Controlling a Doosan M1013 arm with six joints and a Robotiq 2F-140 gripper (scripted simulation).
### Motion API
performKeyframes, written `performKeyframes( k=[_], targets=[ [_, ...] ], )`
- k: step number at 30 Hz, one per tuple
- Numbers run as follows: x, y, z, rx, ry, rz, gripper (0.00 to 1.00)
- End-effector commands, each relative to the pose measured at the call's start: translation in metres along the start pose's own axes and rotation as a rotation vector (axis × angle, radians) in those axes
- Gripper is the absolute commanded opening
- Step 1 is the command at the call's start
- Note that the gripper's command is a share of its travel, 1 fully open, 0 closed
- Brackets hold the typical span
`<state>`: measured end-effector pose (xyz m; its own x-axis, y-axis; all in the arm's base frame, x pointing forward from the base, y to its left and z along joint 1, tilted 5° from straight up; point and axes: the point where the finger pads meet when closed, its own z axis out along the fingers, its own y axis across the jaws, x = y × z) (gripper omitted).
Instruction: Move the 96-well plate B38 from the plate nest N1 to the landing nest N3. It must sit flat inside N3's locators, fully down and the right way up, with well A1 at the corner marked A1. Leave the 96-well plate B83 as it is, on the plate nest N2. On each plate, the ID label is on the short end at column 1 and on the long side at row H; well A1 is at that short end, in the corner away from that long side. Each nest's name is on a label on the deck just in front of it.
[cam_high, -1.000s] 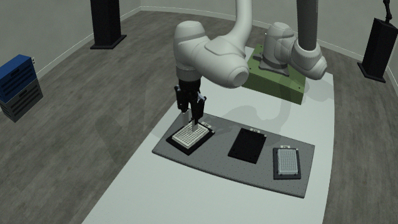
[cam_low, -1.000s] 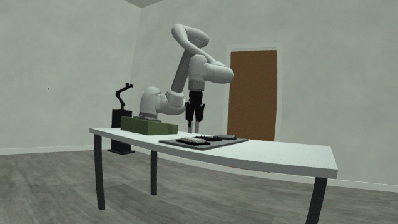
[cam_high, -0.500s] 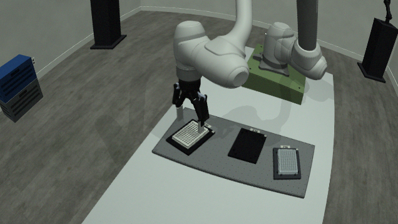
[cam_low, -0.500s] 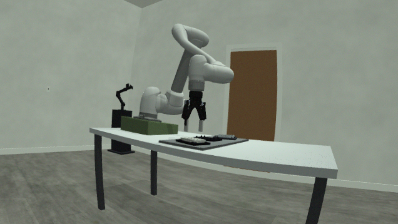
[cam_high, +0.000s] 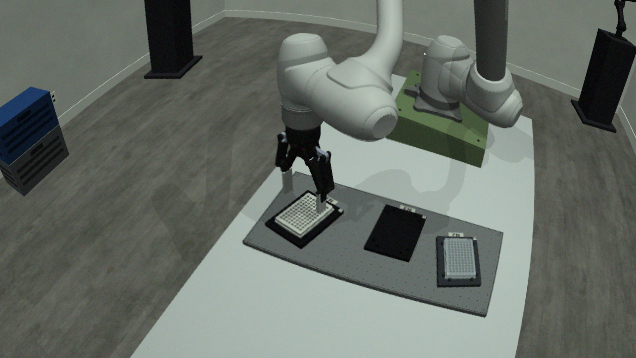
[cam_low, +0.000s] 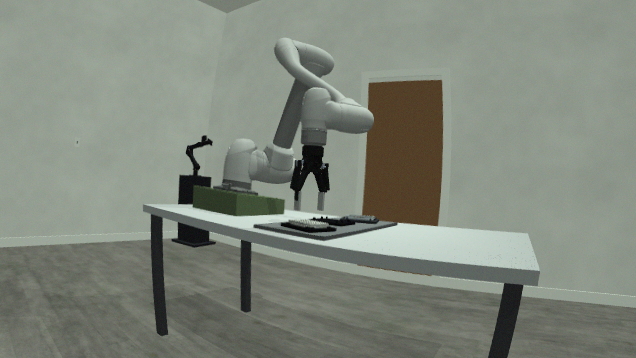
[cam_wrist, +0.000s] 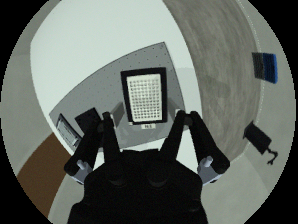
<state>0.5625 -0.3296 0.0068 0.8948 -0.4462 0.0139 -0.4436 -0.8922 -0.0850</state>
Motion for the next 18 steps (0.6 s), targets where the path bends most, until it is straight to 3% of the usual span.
performKeyframes(
  k=[1,18],
  targets=[
    [0.0,0.0,-0.0001,0.0,0.0,0.0,0.66],
    [0.0,0.0,0.0036,0.0,0.0,0.0,0.66]
  ],
)
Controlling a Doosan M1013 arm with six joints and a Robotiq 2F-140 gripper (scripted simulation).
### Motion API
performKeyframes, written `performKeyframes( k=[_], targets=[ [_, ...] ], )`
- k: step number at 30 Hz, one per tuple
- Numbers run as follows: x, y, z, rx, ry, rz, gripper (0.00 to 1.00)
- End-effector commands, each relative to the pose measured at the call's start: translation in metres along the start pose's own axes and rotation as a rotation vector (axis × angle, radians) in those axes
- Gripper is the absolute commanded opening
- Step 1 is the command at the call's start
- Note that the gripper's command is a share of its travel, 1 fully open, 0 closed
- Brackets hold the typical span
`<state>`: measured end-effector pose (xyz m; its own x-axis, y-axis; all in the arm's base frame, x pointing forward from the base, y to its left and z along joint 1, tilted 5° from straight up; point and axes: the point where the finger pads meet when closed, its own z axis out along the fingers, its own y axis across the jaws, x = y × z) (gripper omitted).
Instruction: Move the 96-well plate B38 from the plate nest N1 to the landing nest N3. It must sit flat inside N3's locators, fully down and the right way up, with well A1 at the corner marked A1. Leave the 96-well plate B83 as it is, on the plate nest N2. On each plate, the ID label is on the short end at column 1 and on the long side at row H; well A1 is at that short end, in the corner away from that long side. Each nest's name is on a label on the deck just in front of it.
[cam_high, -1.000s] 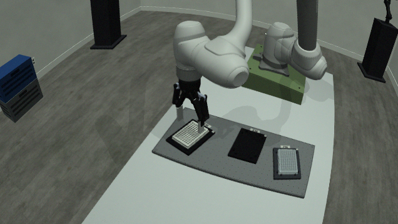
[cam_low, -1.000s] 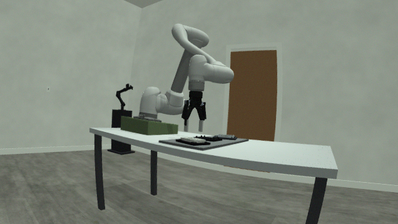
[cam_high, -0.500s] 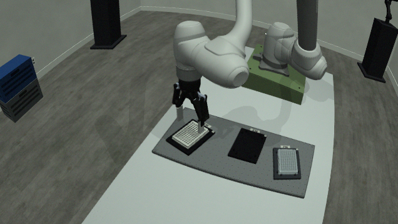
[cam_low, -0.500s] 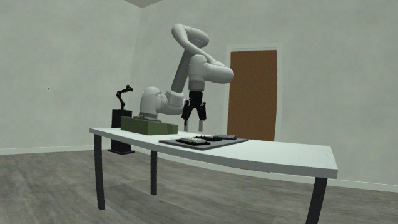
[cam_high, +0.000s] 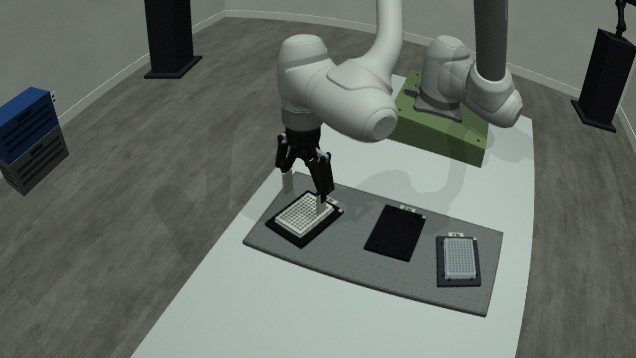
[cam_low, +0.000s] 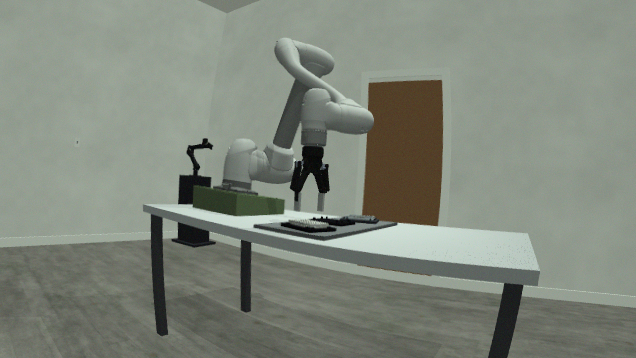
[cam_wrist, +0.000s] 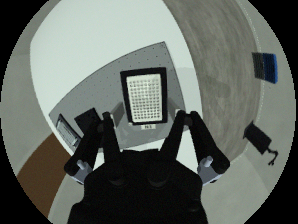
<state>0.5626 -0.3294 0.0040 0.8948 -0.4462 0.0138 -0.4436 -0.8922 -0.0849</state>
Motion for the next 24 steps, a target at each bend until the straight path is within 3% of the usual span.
performKeyframes(
  k=[1,24],
  targets=[
    [0.0,0.0,0.001,0.0,0.0,0.0,0.66],
    [0.0,0.0,0.016,0.0,0.0,0.0,0.66]
  ],
)
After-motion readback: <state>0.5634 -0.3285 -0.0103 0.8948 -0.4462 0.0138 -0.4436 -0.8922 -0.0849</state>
